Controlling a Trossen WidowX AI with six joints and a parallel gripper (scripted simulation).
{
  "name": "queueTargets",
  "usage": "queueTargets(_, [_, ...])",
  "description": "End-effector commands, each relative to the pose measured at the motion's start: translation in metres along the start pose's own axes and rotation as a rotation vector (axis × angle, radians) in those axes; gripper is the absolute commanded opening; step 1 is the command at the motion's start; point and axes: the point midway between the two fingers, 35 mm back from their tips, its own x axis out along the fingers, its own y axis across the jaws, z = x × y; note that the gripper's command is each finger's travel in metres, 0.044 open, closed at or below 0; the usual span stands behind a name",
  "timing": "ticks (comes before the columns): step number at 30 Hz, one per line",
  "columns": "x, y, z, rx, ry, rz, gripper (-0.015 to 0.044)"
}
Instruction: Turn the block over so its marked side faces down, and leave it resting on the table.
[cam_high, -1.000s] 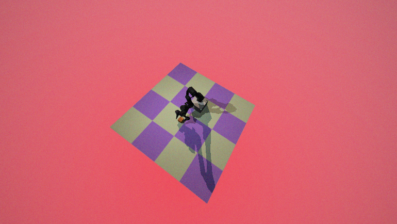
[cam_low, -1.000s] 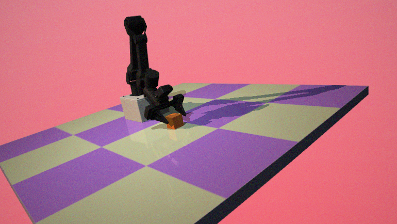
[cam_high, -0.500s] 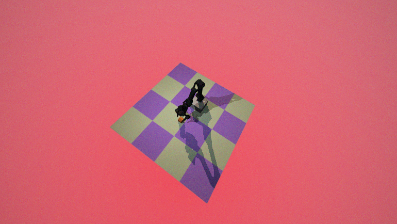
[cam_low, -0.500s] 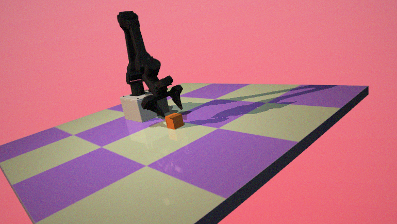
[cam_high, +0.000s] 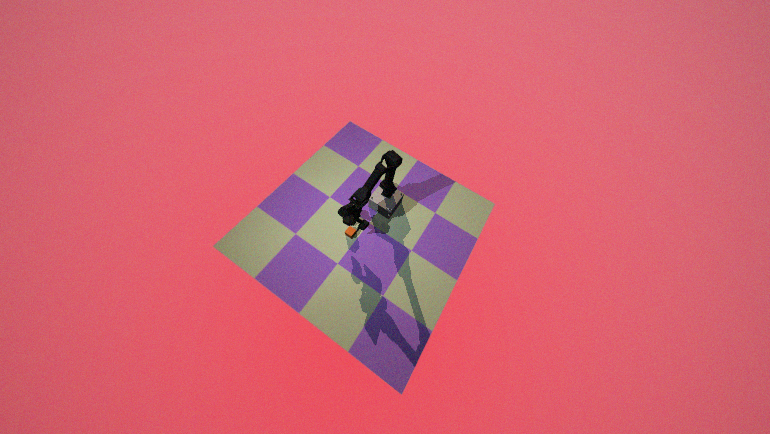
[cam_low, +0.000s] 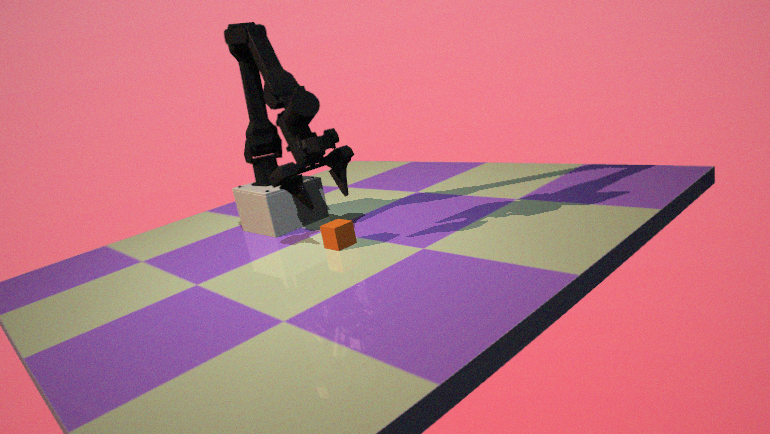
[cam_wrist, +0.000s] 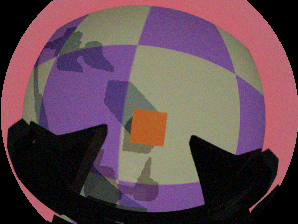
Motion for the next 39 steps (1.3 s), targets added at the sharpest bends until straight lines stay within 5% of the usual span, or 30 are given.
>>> queueTargets(1, [0.000, -0.001, 0.010, 0.007, 0.125, -0.007, 0.0440])
queueTargets(9, [-0.013, 0.000, 0.027, -0.010, 0.399, -0.001, 0.0440])
queueTargets(39, [0.047, 0.000, 0.001, -0.010, 0.405, 0.000, 0.0440])
